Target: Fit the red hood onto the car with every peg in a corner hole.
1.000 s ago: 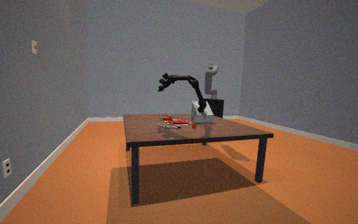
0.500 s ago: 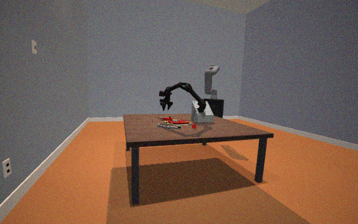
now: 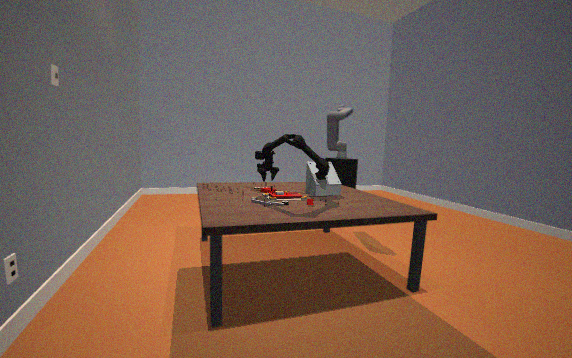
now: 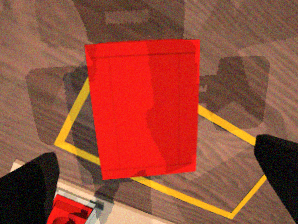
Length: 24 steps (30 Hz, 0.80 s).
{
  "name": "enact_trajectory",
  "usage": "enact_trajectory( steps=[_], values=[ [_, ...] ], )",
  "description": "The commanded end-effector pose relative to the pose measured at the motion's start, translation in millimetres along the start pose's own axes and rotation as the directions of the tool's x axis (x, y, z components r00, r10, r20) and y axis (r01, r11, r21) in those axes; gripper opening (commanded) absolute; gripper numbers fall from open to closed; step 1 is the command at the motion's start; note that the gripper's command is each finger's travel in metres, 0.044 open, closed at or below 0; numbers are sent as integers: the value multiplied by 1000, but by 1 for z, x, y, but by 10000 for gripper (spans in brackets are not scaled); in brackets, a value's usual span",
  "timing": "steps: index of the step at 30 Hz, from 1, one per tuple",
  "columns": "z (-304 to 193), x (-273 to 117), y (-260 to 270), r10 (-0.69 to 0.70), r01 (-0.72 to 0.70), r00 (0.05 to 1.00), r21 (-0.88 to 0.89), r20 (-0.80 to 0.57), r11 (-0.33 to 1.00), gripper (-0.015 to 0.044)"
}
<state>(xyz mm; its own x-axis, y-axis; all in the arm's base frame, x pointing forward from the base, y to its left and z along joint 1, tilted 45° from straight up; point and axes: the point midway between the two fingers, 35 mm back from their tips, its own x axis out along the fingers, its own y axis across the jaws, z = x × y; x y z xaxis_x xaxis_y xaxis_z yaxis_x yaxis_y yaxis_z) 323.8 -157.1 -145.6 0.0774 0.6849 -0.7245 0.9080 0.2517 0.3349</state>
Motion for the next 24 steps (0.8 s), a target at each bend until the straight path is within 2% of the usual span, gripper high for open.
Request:
enact_trajectory(
  steps=[1, 24],
  values=[
    [-2, 3, 1, 5, -5, 1000, 5, -5, 1000, 440],
    [-1, 26, 2, 6, -6, 1000, 5, -5, 1000, 440]
  ],
)
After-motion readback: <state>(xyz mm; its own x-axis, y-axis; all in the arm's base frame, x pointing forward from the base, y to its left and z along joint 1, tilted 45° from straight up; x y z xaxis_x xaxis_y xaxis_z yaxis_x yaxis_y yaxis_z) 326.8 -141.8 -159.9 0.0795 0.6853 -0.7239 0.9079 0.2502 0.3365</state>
